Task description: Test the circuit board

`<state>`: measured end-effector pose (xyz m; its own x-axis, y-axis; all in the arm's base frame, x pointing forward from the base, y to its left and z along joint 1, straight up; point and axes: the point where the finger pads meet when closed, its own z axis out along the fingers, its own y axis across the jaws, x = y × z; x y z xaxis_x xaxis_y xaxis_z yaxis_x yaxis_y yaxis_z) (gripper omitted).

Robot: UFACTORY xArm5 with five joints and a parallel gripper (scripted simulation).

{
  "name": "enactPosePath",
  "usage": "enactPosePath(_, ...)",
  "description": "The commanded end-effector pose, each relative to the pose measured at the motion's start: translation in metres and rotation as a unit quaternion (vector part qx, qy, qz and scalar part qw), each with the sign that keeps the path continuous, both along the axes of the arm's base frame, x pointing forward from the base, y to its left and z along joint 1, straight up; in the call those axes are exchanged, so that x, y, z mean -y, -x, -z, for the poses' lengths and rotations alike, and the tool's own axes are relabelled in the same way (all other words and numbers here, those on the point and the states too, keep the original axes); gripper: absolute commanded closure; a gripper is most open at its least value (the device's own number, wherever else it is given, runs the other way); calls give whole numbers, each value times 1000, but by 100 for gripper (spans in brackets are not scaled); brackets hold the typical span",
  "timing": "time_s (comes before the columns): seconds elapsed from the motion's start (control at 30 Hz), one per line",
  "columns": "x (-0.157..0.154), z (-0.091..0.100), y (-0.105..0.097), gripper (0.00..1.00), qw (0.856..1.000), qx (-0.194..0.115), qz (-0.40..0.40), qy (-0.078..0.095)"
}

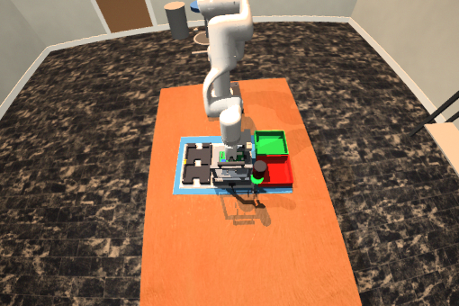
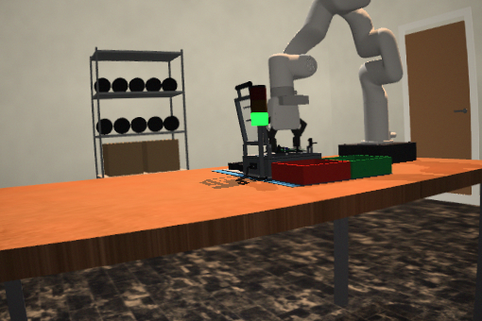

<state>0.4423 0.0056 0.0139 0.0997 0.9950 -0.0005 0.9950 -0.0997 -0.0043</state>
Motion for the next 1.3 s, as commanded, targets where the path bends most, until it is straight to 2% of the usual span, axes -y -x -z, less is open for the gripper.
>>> enactPosePath(0.0, 0, -1, -1, 11, 1000, 2, 0, 0)
enactPosePath(0.07, 0, -1, -1, 11, 1000, 2, 0, 0)
enactPosePath(0.1, 0, -1, -1, 15, 1000, 2, 0, 0)
enactPosePath(0.53, 0, -1, -1, 15, 1000, 2, 0, 0)
enactPosePath(0.57, 0, -1, -1, 18, 1000, 2, 0, 0)
enactPosePath(1.27, 0, -1, -1, 21, 1000, 2, 0, 0)
